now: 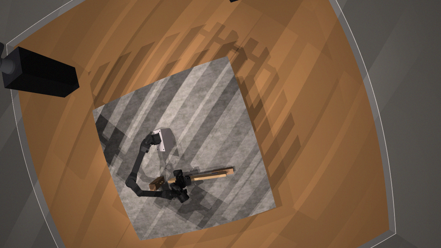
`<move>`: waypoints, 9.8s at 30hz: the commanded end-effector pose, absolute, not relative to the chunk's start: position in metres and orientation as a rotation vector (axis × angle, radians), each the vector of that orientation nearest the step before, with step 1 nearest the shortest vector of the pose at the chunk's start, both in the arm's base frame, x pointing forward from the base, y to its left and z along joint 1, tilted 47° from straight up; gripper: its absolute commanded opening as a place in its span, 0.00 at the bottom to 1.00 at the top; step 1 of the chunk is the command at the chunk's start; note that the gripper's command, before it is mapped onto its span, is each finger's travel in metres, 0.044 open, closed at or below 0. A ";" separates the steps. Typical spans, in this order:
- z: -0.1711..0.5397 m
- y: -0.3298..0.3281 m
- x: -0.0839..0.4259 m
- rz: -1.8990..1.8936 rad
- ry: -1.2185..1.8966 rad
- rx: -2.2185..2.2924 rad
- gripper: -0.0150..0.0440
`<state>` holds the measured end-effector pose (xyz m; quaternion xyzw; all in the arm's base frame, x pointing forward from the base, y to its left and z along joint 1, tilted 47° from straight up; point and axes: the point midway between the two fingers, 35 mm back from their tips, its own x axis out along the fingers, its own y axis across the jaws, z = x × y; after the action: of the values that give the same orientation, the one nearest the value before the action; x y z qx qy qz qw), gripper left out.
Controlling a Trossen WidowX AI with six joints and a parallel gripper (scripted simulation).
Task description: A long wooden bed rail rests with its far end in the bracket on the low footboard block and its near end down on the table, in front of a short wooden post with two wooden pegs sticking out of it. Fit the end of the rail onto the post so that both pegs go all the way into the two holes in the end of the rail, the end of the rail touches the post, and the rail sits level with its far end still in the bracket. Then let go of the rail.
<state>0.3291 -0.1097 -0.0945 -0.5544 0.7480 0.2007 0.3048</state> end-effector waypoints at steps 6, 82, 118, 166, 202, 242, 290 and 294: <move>-0.090 -0.102 0.334 0.537 1.961 -1.467 0.25; -0.085 -0.096 0.333 0.537 1.961 -1.467 0.25; -0.085 -0.094 0.334 0.537 1.961 -1.467 0.25; -0.085 -0.095 0.333 0.537 1.961 -1.467 0.25; -0.079 -0.101 0.332 0.537 1.962 -1.467 0.25; -0.070 -0.109 0.329 0.537 1.962 -1.467 0.25; -0.059 -0.119 0.326 0.536 1.963 -1.468 0.25; -0.058 -0.120 0.325 0.536 1.963 -1.468 0.25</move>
<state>0.3242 -0.1199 -0.0609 -0.5537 0.7455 0.2031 0.3106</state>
